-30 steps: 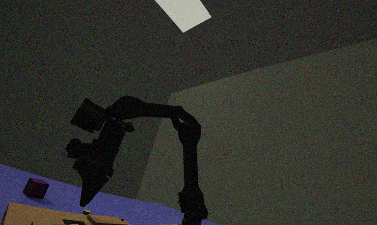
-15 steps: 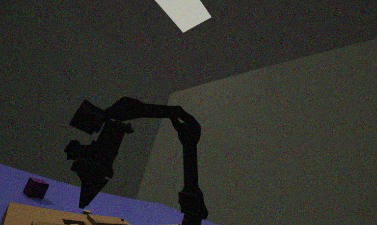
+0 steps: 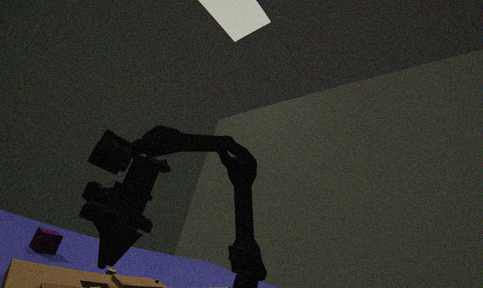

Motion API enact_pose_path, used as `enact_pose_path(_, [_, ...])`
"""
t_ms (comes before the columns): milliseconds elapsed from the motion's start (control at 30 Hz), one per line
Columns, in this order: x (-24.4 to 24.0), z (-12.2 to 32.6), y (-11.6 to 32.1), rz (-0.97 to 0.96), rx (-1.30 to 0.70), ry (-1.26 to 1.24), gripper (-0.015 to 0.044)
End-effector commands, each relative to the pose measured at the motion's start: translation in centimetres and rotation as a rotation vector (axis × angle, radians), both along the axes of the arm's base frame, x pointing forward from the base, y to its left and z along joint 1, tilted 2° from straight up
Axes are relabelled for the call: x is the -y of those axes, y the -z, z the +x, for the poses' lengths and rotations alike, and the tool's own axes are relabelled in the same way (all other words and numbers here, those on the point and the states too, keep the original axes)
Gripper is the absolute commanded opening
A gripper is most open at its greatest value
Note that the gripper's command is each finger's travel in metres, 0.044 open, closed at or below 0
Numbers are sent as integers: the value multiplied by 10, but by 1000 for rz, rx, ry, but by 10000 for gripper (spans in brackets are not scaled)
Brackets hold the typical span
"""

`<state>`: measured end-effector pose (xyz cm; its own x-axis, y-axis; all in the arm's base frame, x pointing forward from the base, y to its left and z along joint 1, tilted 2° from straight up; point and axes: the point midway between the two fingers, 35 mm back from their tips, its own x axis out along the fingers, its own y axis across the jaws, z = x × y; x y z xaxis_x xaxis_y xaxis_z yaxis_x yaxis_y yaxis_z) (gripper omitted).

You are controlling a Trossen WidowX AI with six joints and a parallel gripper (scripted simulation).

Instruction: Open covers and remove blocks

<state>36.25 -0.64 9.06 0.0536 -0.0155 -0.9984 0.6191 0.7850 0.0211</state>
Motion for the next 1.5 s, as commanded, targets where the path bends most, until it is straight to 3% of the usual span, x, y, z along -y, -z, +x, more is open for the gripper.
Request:
enact_pose_path(0, [1, 0, 2, 0, 1, 66, 144])
enact_pose_path(1467, [1, 0, 6, 36, 12, 723, 144])
